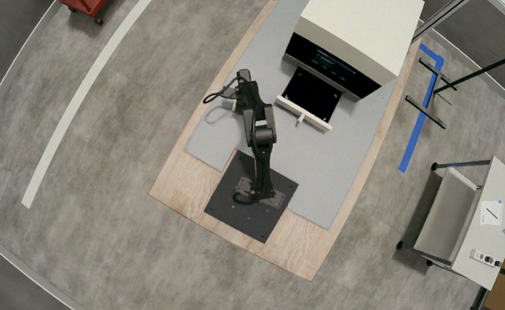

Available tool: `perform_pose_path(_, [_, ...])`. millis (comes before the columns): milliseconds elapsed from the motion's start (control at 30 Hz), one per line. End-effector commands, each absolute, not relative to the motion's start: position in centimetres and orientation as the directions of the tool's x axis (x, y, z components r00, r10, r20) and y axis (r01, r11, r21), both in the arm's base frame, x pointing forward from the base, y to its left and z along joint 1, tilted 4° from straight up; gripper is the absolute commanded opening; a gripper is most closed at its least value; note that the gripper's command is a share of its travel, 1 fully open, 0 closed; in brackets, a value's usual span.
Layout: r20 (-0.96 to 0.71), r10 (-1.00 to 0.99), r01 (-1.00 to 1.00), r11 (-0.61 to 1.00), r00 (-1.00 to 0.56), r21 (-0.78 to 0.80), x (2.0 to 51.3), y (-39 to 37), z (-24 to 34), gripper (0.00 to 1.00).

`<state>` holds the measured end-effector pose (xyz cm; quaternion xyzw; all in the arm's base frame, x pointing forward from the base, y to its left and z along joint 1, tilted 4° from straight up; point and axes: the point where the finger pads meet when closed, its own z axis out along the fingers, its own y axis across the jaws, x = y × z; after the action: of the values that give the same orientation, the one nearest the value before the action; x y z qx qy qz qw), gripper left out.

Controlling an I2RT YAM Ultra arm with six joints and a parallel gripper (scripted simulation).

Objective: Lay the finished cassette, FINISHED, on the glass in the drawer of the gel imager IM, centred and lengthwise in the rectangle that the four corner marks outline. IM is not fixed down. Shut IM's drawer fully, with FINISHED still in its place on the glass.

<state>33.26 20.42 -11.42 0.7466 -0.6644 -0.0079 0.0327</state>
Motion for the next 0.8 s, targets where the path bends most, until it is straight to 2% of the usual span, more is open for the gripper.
perform_pose_path(0, [0.021, -0.993, -0.993, -0.113, 0.114, 0.044, 33.73, 20.55, -10.74, 0.0])
perform_pose_path(767, [0.014, -0.993, -0.993, -0.113, 0.114, 0.04, 33.23, 20.82, -10.55, 0.0])
